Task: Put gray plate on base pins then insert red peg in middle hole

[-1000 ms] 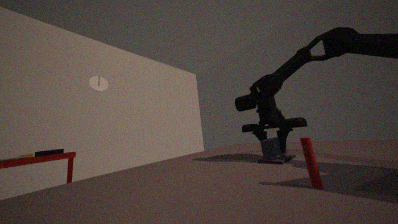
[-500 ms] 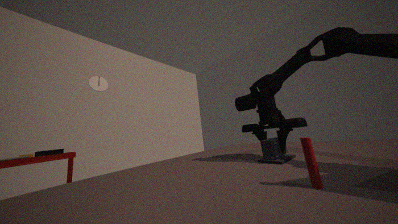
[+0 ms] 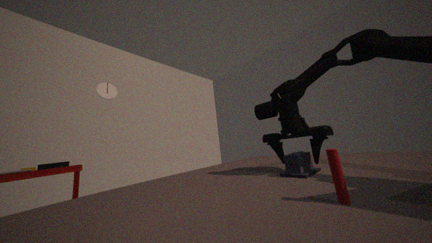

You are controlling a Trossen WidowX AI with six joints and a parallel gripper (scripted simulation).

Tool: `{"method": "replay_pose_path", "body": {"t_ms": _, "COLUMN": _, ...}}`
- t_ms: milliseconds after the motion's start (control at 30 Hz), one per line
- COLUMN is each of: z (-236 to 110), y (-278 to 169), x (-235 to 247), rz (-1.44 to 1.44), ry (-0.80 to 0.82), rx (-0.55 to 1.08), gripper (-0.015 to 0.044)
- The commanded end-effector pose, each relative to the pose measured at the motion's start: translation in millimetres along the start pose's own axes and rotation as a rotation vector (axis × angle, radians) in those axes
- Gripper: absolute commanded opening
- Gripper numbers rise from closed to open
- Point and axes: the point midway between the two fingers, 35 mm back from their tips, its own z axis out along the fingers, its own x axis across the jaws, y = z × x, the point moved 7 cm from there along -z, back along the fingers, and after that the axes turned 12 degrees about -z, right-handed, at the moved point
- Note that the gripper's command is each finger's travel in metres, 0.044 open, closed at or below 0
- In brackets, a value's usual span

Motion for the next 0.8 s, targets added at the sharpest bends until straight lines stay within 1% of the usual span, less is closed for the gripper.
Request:
{"method": "replay_pose_path", "body": {"t_ms": 0, "z": -36, "y": -1, "x": 6, "rz": 0.005, "ry": 0.011, "rx": 0.004, "gripper": 0.0440}}
{"method": "replay_pose_path", "body": {"t_ms": 100, "z": -89, "y": -2, "x": 4, "rz": 0.003, "ry": 0.009, "rx": 0.003, "gripper": 0.0440}}
{"method": "replay_pose_path", "body": {"t_ms": 167, "z": -111, "y": -2, "x": 1, "rz": 0.002, "ry": 0.007, "rx": -0.001, "gripper": 0.0440}}
{"method": "replay_pose_path", "body": {"t_ms": 433, "z": -114, "y": -7, "x": 5, "rz": -0.006, "ry": 0.008, "rx": 0.000, "gripper": 0.0440}}
{"method": "replay_pose_path", "body": {"t_ms": 500, "z": -116, "y": -31, "x": 3, "rz": -0.070, "ry": 0.014, "rx": 0.012, "gripper": 0.0440}}
{"method": "replay_pose_path", "body": {"t_ms": 600, "z": -121, "y": -86, "x": -8, "rz": -0.212, "ry": 0.021, "rx": 0.032, "gripper": 0.0440}}
{"method": "replay_pose_path", "body": {"t_ms": 767, "z": -122, "y": -167, "x": -45, "rz": -0.428, "ry": 0.020, "rx": 0.035, "gripper": 0.0440}}
